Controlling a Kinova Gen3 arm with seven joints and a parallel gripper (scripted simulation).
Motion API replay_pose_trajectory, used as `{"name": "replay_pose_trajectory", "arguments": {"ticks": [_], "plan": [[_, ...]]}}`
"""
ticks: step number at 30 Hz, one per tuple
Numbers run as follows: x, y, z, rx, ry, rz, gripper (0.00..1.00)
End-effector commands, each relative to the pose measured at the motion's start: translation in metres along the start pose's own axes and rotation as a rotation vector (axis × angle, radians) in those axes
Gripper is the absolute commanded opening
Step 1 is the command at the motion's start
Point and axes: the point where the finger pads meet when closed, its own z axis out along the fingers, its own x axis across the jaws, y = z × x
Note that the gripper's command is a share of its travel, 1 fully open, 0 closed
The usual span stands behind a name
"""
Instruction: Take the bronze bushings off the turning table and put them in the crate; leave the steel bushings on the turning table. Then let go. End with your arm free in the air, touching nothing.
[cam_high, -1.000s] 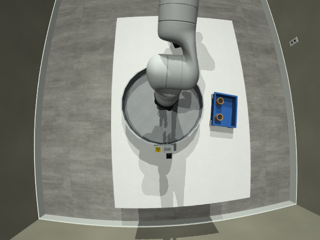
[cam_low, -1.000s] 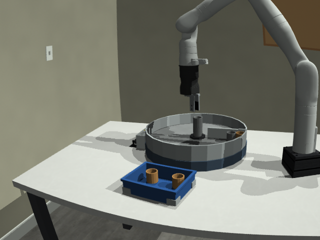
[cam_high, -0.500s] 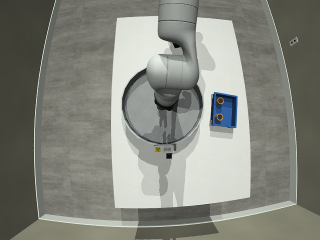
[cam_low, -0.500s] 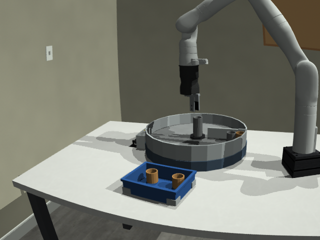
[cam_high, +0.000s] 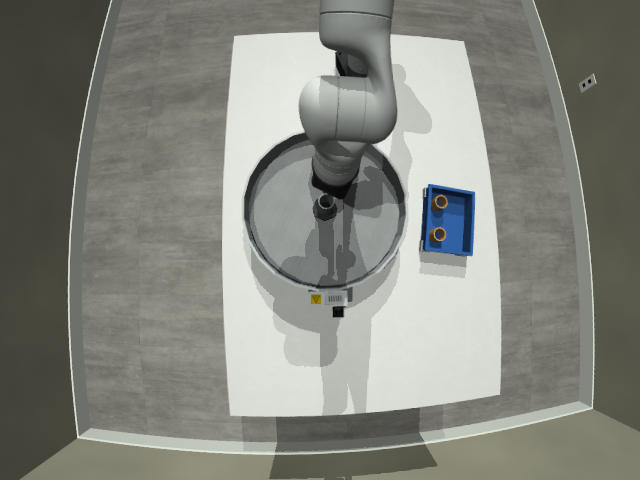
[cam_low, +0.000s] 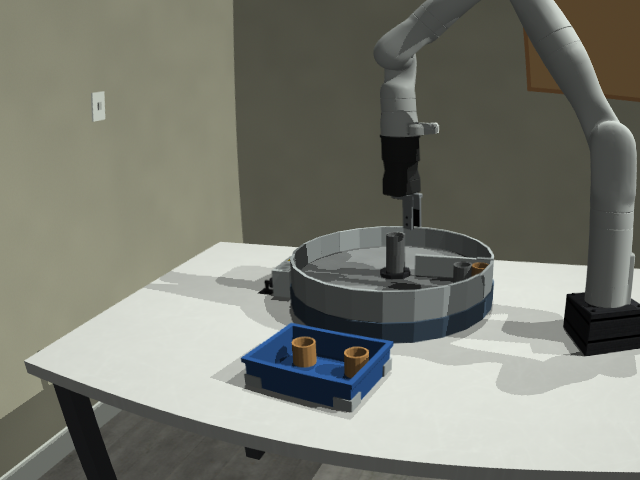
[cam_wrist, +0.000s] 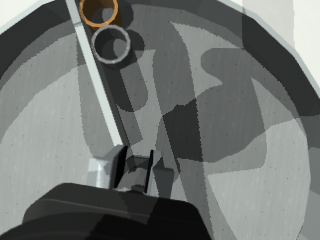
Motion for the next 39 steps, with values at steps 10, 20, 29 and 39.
{"name": "replay_pose_trajectory", "arguments": {"ticks": [10,20,29,39], "plan": [[-0.017,-0.043,0.005,-0.005,0.002,-0.032,0.45],[-0.017,-0.043,0.005,-0.005,0.002,-0.032,0.45],[-0.035,-0.087,0.012,-0.004,0.002,-0.065,0.45],[-0.035,-0.087,0.012,-0.004,0.002,-0.065,0.45]]}}
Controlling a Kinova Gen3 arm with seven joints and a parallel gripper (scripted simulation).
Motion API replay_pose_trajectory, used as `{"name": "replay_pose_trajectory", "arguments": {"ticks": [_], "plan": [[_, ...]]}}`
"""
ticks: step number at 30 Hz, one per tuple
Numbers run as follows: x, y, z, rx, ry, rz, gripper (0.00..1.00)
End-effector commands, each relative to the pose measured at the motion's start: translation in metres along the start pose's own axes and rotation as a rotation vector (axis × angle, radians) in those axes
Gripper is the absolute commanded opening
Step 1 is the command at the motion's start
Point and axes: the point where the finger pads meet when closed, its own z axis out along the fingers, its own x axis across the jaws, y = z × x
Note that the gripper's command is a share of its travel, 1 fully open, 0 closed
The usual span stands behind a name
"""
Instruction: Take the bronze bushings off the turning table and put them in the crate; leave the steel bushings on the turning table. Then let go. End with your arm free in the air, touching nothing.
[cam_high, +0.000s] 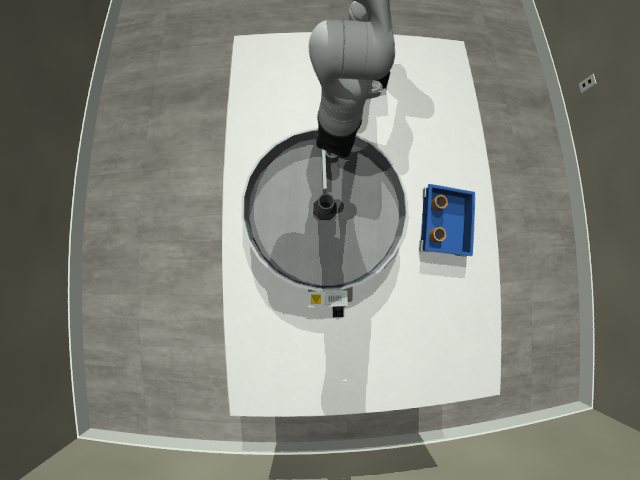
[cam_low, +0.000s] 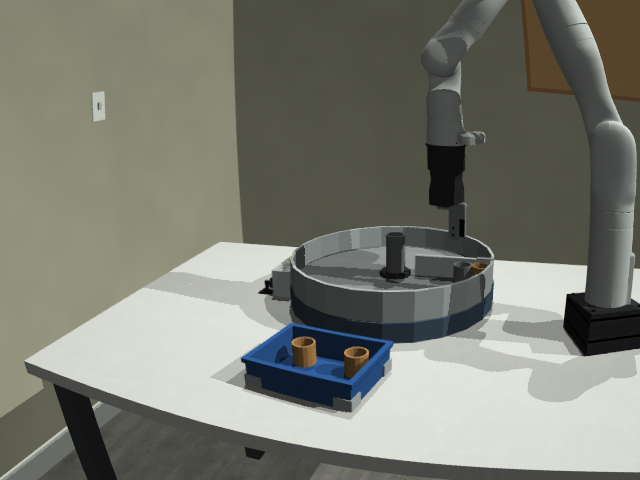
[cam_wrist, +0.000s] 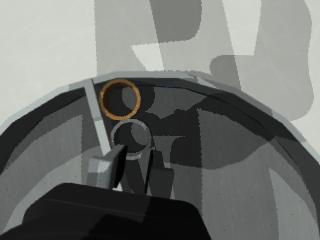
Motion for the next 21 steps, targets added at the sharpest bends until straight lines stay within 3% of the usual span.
{"name": "replay_pose_trajectory", "arguments": {"ticks": [1,5,17,21], "plan": [[-0.003,-0.009,0.001,-0.001,0.0,-0.007,0.45],[-0.014,-0.045,0.006,-0.002,0.0,-0.033,0.45],[-0.014,-0.045,0.006,-0.002,0.0,-0.033,0.45],[-0.014,-0.045,0.02,-0.002,0.0,-0.033,0.45]]}}
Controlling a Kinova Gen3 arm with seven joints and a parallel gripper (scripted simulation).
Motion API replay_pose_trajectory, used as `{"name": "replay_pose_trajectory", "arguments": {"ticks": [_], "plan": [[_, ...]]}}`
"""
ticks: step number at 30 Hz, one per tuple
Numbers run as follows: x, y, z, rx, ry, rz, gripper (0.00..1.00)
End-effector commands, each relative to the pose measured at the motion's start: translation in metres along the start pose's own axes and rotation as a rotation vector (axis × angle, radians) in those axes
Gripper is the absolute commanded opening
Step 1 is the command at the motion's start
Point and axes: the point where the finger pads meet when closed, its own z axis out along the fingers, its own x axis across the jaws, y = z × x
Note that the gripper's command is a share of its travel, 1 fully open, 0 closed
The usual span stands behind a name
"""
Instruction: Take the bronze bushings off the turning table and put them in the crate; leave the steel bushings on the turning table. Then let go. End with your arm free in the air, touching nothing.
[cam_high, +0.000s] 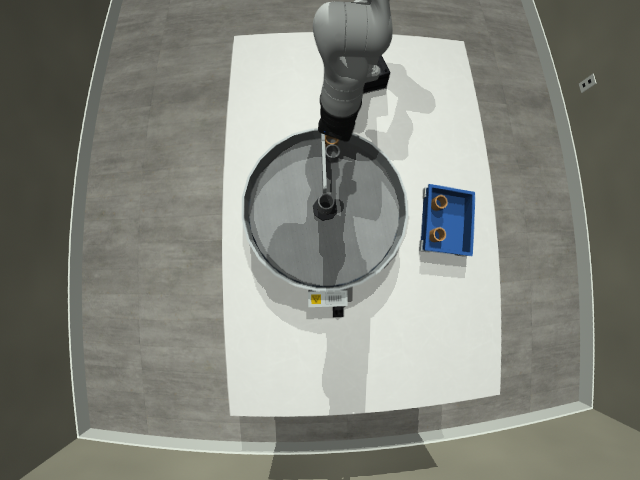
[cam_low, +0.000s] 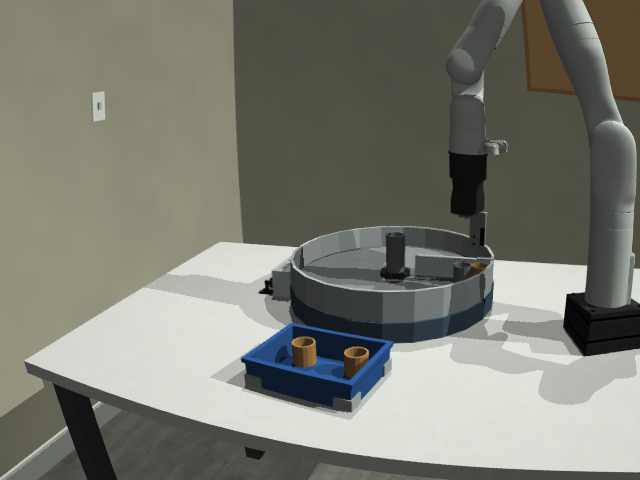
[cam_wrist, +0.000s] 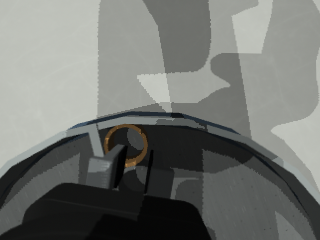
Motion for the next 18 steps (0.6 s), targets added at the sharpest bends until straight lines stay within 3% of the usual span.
{"name": "replay_pose_trajectory", "arguments": {"ticks": [1,13,18], "plan": [[-0.001,-0.004,0.011,0.013,-0.004,-0.001,0.45],[-0.001,-0.004,0.011,0.013,-0.004,-0.001,0.45],[-0.001,-0.004,0.028,0.012,-0.003,-0.001,0.45]]}}
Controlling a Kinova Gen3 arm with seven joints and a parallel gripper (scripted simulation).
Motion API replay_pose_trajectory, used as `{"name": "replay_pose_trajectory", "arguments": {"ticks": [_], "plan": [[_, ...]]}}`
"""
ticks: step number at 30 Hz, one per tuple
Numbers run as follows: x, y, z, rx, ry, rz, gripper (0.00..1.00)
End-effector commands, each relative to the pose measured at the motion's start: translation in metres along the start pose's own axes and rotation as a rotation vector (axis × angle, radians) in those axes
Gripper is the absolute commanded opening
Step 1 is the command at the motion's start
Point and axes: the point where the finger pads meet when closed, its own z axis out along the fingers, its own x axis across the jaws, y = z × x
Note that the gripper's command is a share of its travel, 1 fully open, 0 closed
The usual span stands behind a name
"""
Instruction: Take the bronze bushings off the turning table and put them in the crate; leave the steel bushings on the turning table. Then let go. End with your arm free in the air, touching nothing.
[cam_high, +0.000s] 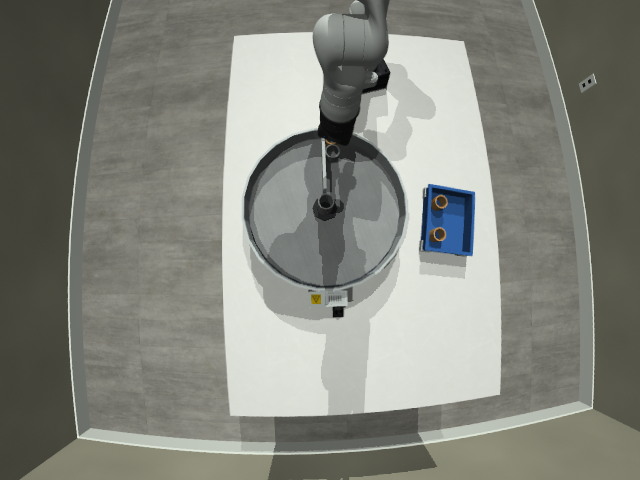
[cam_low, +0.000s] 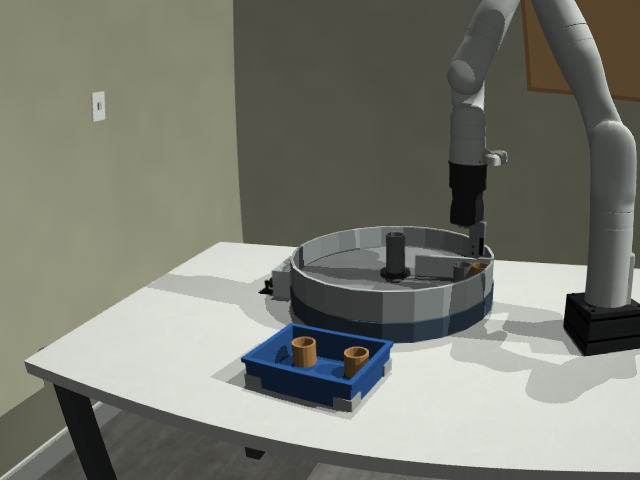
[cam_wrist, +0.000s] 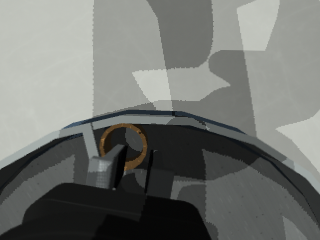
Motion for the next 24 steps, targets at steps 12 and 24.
{"name": "replay_pose_trajectory", "arguments": {"ticks": [12,24], "plan": [[-0.0009,-0.0051,0.0079,0.017,-0.005,-0.002,0.45],[-0.001,-0.0052,0.0121,0.017,-0.005,-0.002,0.45]]}}
